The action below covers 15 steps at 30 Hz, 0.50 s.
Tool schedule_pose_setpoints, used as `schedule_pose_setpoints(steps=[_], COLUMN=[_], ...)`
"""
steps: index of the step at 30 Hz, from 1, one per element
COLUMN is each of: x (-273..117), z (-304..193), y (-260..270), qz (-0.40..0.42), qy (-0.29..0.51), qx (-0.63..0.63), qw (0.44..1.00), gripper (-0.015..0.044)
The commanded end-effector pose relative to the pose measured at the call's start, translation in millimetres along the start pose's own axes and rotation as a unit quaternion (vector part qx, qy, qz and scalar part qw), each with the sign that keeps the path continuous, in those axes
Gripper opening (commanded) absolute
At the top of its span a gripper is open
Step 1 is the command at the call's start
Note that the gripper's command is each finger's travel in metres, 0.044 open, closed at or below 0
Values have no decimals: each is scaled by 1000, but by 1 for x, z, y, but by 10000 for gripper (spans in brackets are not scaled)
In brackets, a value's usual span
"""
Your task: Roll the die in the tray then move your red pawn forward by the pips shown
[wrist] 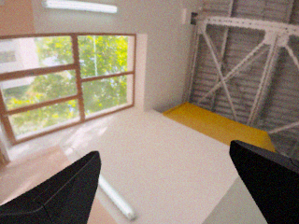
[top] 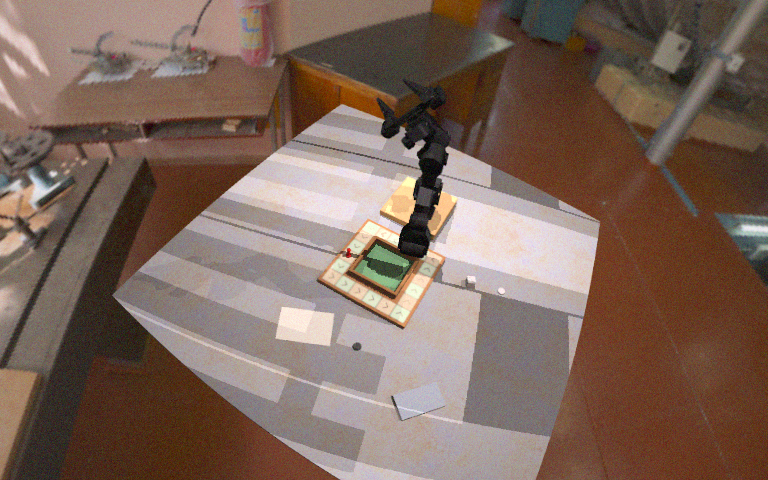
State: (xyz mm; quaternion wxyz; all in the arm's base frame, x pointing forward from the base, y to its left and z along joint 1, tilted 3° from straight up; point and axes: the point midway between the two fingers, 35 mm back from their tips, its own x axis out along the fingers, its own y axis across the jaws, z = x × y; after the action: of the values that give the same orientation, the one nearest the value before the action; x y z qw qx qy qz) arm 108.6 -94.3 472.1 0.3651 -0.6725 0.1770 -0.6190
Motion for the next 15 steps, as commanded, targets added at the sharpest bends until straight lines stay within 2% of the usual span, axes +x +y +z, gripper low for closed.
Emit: schedule_pose_setpoints(steps=[1,5,10,15], x=[0,-1,4,15], z=[-1,-14,-42,-73], y=[-1,-24,-42,-40], qz=[-1,-15,-16,-3], qy=[-1,-12,-23,-21], qx=[6,119,285,447], qw=[1000,993,958,894], gripper=[374,275,275,275])
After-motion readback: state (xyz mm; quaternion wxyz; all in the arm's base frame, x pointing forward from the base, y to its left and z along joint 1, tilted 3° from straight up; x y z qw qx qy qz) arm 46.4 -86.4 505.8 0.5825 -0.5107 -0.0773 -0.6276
